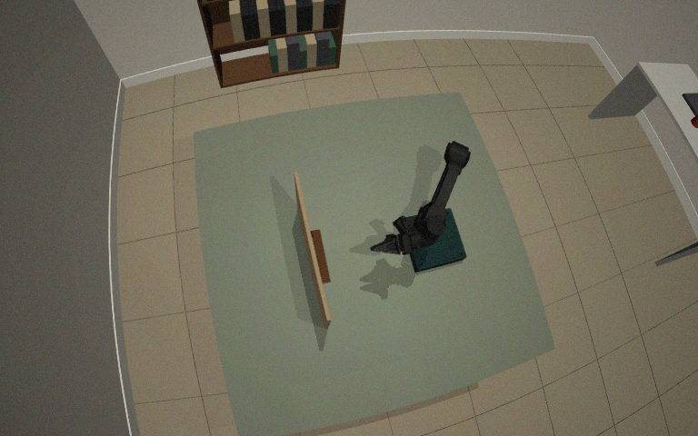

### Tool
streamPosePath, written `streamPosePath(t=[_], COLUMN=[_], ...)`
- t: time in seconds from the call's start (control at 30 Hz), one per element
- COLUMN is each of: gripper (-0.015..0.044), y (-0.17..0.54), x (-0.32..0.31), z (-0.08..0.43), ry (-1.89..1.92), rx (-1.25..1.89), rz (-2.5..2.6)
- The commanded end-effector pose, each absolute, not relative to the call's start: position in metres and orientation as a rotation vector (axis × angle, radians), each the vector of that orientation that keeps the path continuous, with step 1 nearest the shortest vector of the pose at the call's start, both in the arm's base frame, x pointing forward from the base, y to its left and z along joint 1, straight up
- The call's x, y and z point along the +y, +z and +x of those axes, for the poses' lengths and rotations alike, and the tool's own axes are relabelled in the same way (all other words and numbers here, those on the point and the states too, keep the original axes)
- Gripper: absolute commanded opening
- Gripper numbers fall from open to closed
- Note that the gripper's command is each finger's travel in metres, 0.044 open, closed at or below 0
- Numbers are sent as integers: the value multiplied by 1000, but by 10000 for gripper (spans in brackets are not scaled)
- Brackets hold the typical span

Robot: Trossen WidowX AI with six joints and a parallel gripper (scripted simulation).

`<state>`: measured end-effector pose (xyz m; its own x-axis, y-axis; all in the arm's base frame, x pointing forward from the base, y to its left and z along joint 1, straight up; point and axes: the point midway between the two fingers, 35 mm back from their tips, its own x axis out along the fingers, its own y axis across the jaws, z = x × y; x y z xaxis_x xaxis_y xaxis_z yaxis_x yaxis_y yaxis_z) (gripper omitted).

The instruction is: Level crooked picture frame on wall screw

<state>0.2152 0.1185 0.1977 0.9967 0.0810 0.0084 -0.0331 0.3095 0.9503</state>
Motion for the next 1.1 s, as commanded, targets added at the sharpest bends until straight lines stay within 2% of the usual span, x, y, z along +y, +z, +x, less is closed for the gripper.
streamPosePath(t=[0.0, 0.67, 1.07], gripper=[260, 260, 260], y=[177, 172, 173], x=[115, 109, 115], z=[246, 259, 335], ry=[77, 79, 83], rx=[45, 44, 38], rz=[1239, 1238, 1238])
